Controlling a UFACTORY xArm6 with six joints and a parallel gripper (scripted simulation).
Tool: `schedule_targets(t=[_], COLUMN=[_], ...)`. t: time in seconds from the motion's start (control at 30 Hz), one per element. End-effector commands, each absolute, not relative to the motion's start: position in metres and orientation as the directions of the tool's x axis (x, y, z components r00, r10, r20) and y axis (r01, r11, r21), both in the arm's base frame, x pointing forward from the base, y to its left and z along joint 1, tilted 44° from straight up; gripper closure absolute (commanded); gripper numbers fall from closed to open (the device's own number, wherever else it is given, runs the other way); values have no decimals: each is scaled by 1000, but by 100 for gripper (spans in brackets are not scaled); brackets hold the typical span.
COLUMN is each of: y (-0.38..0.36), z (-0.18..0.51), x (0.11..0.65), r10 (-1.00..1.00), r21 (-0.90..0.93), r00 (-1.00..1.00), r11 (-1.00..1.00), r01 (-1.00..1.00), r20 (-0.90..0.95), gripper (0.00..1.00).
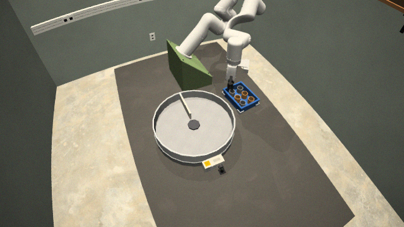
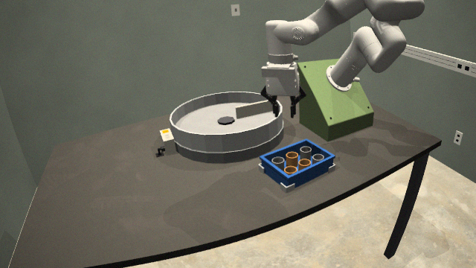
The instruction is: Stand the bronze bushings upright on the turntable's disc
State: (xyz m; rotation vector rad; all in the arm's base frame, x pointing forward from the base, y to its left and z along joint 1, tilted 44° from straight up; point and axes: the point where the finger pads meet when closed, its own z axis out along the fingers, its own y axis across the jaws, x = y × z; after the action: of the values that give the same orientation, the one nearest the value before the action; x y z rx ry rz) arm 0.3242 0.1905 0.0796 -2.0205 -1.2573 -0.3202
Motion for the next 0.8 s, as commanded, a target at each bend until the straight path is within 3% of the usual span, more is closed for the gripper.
schedule_targets(t=[0.0, 0.77], y=[218, 241], z=[96, 109], x=[324, 320], r10=[663, 642], r21=[-476, -506], r00=[552, 599], r11=[-320, -355], r01=[819, 786], r20=[505, 479], gripper=[52, 52])
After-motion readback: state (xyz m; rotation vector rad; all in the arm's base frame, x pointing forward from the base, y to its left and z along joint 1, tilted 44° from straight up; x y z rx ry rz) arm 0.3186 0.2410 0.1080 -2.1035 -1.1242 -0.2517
